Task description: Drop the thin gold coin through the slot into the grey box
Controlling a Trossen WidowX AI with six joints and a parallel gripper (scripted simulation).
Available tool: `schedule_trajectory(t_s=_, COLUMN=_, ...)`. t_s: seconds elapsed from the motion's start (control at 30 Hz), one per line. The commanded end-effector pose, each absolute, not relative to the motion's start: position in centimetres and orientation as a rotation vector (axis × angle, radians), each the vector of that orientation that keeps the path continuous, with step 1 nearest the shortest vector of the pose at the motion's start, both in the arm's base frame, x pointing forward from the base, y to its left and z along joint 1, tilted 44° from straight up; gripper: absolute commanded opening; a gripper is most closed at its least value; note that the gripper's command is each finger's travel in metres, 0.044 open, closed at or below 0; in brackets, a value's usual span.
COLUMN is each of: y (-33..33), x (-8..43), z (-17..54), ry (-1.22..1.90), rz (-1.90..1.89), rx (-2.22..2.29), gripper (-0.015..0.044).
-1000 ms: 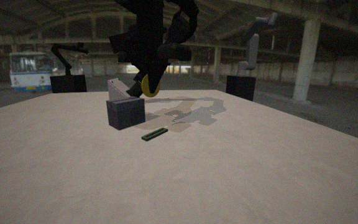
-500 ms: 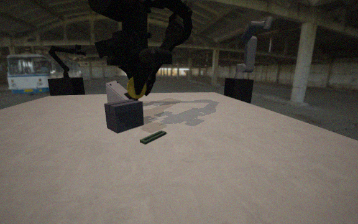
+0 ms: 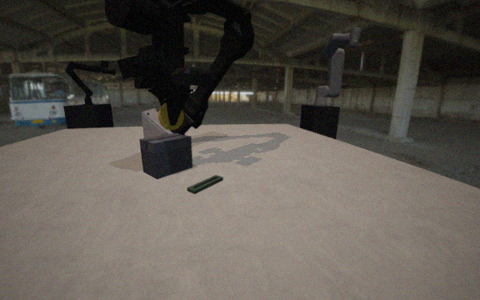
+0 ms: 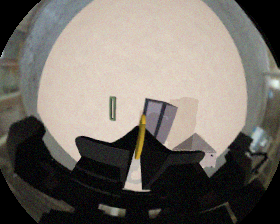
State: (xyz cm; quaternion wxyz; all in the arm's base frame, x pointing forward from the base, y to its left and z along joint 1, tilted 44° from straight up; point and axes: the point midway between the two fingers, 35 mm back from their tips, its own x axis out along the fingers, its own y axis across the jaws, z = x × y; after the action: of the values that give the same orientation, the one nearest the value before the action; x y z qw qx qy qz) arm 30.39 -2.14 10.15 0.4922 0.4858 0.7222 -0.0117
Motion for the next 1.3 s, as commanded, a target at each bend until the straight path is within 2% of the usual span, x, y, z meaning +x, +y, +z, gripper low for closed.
schedule_trajectory(t_s=0.0, y=-2.6, x=29.6, z=9.9, ry=1.749, rz=-0.025, rx=1.169, gripper=0.0000)
schedule_trajectory(t_s=0.43, y=-3.8, x=27.1, z=8.5, ry=1.752, rz=-0.020, rx=1.171, gripper=0.0000)
schedule_trajectory(t_s=1.27, y=-3.8, x=26.9, z=8.5, ry=1.753, rz=-0.006, rx=1.167, gripper=0.0000)
